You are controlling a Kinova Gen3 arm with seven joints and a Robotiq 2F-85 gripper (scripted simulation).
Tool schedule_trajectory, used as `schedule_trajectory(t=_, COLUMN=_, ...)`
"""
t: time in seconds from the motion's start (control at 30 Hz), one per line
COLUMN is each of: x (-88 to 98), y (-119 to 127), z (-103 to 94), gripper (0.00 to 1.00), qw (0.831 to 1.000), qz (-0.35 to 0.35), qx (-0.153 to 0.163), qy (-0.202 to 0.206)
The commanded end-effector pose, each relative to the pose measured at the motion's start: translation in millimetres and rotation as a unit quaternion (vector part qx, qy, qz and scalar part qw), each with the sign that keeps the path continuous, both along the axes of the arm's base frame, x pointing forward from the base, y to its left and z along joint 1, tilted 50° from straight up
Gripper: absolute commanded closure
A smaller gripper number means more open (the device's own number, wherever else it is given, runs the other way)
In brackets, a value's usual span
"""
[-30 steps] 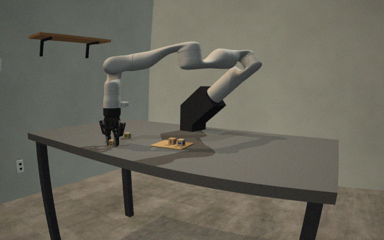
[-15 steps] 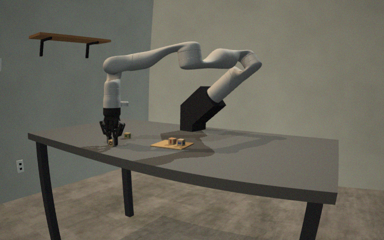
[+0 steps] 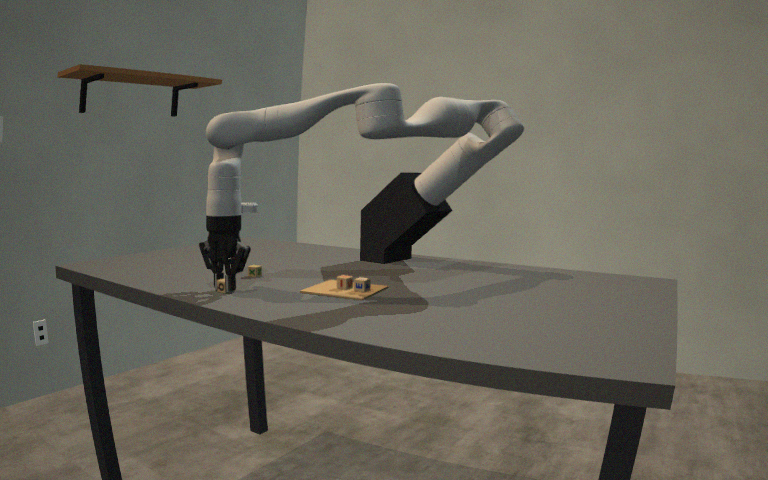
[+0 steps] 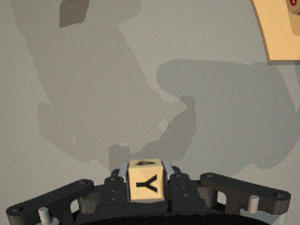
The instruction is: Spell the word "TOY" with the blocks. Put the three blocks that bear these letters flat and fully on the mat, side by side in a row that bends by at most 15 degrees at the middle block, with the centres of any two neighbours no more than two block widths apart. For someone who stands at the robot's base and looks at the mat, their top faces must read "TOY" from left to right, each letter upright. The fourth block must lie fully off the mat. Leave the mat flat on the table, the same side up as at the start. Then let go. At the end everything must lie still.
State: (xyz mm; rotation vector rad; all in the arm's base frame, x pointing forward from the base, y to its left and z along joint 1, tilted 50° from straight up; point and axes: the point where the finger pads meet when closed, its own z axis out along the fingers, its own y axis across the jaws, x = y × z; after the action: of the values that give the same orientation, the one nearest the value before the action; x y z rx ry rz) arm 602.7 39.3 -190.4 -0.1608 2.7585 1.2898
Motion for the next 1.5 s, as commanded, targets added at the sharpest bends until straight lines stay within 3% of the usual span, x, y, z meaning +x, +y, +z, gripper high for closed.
schedule_trajectory(t=0.0, x=0.5, y=0, z=0.6, gripper=0.79, qw=1.0, qz=0.0, qx=0.0, qy=0.0)
schedule_trajectory(t=0.3, x=0.2, y=-6, z=5.5, gripper=0.79, qw=1.0, qz=0.0, qx=0.0, qy=-0.001)
schedule_trajectory(t=0.63, x=-2.5, y=-59, z=49.0, gripper=0.79, qw=1.0, qz=0.0, qx=0.0, qy=-0.001)
schedule_trajectory(t=0.87, x=-3.4, y=-75, z=62.5, gripper=0.79, qw=1.0, qz=0.0, qx=0.0, qy=-0.001)
schedule_trajectory(t=1.47, x=-5.2, y=-76, z=65.7, gripper=0.79, qw=1.0, qz=-0.006, qx=0.002, qy=0.007)
